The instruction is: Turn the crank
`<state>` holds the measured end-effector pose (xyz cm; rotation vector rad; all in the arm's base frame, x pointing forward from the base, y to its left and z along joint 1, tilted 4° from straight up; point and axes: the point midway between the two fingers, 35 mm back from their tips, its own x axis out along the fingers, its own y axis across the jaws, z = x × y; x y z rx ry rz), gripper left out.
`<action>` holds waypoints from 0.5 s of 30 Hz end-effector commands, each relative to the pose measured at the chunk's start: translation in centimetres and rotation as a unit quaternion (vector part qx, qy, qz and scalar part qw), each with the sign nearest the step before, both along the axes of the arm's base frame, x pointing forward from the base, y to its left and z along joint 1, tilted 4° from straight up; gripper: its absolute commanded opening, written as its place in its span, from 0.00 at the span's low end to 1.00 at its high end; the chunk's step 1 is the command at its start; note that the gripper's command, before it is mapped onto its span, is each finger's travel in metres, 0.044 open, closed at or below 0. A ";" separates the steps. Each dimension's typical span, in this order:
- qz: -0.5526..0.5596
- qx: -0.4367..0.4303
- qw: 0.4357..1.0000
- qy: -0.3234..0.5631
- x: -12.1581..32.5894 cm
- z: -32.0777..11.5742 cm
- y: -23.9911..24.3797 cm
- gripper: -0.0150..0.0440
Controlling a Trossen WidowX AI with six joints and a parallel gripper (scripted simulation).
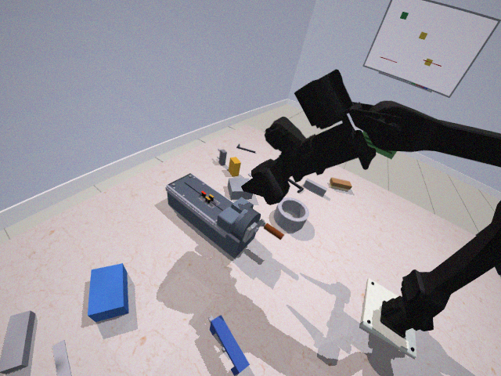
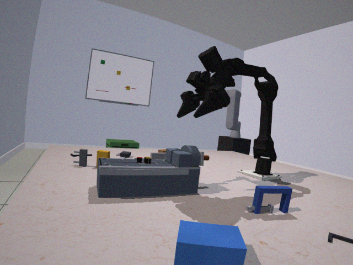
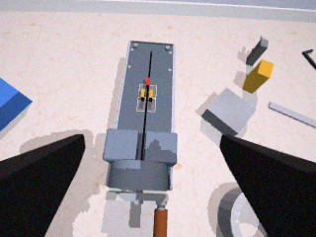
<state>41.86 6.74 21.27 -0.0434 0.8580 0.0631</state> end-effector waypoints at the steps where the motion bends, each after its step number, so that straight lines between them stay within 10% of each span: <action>1: -0.010 -0.004 1.000 -0.007 -1.4 0.0 -0.2 1.00; 15: -0.035 -0.016 0.999 -0.025 -5.9 -1.4 -1.2 1.00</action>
